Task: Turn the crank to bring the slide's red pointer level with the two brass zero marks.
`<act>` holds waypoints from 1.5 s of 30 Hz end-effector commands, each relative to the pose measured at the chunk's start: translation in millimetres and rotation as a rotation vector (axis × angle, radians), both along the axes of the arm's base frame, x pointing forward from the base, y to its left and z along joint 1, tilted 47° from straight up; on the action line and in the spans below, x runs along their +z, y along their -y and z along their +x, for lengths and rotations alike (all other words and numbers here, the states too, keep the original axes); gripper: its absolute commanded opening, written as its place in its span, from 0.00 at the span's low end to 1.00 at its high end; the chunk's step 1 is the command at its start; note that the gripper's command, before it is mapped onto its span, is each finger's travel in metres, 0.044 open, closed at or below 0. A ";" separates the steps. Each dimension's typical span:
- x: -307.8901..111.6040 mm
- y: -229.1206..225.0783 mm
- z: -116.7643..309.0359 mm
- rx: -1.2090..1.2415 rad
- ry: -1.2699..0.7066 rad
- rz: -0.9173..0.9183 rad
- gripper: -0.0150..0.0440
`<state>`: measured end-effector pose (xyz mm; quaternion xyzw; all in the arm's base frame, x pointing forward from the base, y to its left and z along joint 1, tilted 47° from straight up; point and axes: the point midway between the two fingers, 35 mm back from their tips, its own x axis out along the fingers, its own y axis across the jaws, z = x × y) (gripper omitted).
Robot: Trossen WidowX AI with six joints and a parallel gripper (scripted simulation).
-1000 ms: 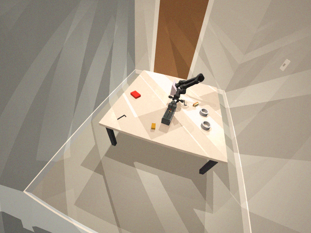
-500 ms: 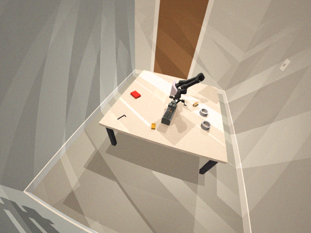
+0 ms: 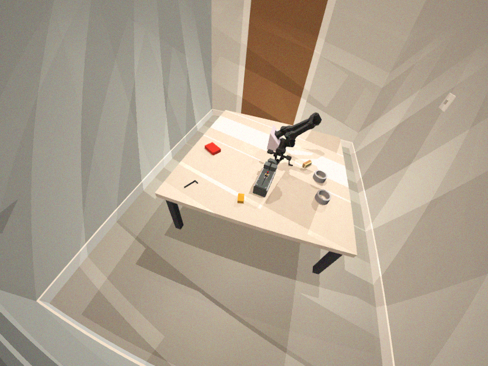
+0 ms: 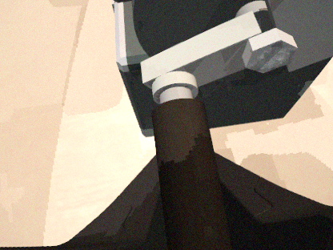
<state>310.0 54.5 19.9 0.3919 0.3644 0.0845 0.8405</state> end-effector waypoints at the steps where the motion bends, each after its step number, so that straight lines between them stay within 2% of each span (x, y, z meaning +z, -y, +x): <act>1: 8.5 2.8 0.2 0.004 0.016 0.001 0.25; 19: 21.8 27.7 -1.8 0.004 0.016 0.000 0.25; 45: 7.8 54.9 -6.0 0.004 0.016 -0.002 0.25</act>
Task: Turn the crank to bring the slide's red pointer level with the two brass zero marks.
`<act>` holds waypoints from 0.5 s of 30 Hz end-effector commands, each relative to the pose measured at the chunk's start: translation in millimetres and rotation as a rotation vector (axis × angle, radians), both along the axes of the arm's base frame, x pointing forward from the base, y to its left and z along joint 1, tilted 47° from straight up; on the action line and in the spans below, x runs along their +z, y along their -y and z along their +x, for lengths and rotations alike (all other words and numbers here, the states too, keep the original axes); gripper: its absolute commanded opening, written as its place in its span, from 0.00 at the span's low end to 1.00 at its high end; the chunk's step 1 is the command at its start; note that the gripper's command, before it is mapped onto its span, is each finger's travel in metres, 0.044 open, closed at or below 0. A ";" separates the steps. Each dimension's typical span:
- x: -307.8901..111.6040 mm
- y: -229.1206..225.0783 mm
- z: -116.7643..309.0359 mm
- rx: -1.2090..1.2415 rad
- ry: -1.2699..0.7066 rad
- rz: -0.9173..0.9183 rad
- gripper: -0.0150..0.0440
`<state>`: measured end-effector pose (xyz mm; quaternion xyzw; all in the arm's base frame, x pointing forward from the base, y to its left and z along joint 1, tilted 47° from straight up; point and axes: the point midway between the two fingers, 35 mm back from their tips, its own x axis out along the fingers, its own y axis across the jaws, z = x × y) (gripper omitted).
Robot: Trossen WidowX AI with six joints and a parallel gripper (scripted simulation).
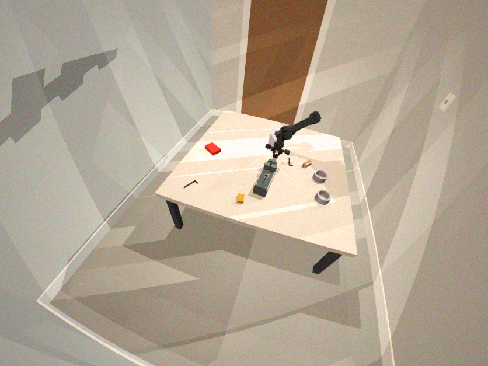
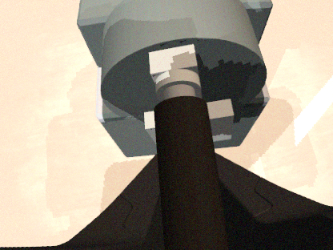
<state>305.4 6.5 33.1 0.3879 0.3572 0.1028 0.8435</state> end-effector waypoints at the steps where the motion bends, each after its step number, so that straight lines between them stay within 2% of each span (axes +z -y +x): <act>1: -5.8 7.1 -1.4 -0.023 -0.013 -0.007 0.25; 15: -11.4 9.7 -2.0 -0.023 -0.013 -0.007 0.25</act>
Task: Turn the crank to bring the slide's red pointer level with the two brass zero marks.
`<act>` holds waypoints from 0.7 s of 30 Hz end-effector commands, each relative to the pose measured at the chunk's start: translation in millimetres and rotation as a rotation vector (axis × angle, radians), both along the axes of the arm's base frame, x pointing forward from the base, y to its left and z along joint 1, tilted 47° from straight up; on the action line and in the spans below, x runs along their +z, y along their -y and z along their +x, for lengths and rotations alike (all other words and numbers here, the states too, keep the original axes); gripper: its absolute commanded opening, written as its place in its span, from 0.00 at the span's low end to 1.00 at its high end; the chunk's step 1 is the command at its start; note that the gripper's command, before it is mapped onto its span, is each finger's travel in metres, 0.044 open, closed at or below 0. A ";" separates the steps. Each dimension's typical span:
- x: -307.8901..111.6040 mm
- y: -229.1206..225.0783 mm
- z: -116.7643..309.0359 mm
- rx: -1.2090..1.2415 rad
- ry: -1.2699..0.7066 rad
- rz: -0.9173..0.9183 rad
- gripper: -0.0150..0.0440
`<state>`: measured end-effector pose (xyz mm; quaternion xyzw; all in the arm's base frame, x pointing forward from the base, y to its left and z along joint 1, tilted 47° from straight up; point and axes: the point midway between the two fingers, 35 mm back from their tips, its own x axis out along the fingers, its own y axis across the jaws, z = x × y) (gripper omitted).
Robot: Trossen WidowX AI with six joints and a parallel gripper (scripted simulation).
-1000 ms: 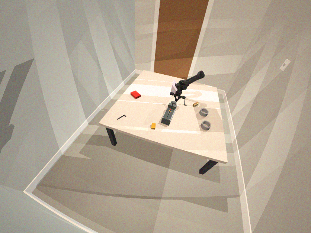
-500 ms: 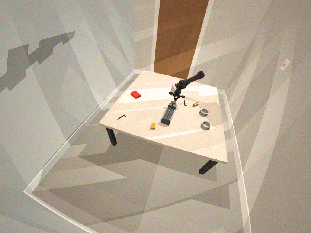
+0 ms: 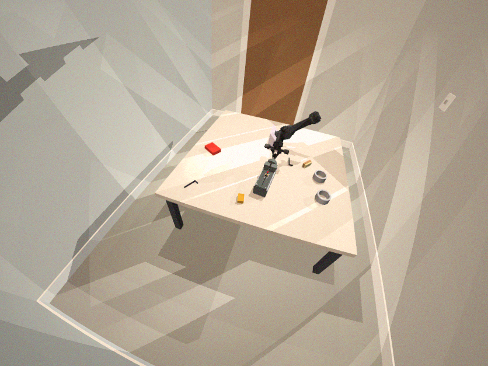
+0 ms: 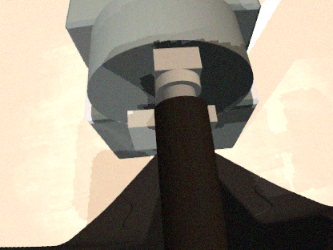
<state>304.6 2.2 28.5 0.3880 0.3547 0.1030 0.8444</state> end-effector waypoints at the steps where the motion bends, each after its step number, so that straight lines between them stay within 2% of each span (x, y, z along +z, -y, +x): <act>1: -7.1 5.7 -1.3 -0.022 -0.018 -0.007 0.25; 21: -21.3 7.8 -1.9 -0.022 -0.018 -0.007 0.25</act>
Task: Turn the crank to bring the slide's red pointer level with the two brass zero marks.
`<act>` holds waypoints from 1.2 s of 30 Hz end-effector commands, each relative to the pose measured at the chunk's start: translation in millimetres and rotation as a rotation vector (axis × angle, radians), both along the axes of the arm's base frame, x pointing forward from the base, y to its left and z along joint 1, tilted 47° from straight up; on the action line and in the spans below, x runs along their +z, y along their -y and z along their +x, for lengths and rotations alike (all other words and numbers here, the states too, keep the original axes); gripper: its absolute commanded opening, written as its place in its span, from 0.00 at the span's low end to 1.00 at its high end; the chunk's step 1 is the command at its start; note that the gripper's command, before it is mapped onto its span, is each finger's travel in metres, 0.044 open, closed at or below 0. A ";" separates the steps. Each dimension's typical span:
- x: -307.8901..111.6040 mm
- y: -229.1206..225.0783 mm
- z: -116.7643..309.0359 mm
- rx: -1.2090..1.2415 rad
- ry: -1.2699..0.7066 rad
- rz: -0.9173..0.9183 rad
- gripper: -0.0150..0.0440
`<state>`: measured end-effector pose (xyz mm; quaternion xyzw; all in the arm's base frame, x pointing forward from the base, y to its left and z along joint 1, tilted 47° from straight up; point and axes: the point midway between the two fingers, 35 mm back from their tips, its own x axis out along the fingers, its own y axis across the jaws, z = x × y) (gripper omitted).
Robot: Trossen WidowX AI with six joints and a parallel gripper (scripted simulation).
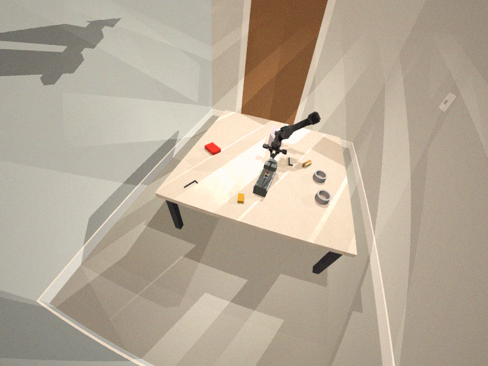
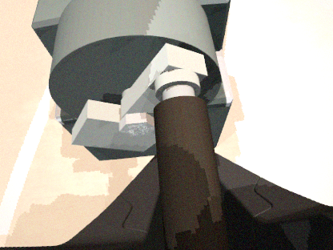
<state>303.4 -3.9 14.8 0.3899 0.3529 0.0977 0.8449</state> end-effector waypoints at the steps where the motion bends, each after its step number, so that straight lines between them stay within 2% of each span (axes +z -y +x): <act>1: -8.7 1.5 -0.7 -0.010 -0.017 -0.007 0.25; 36: -36.4 -35.8 1.8 -0.010 -0.018 -0.004 0.25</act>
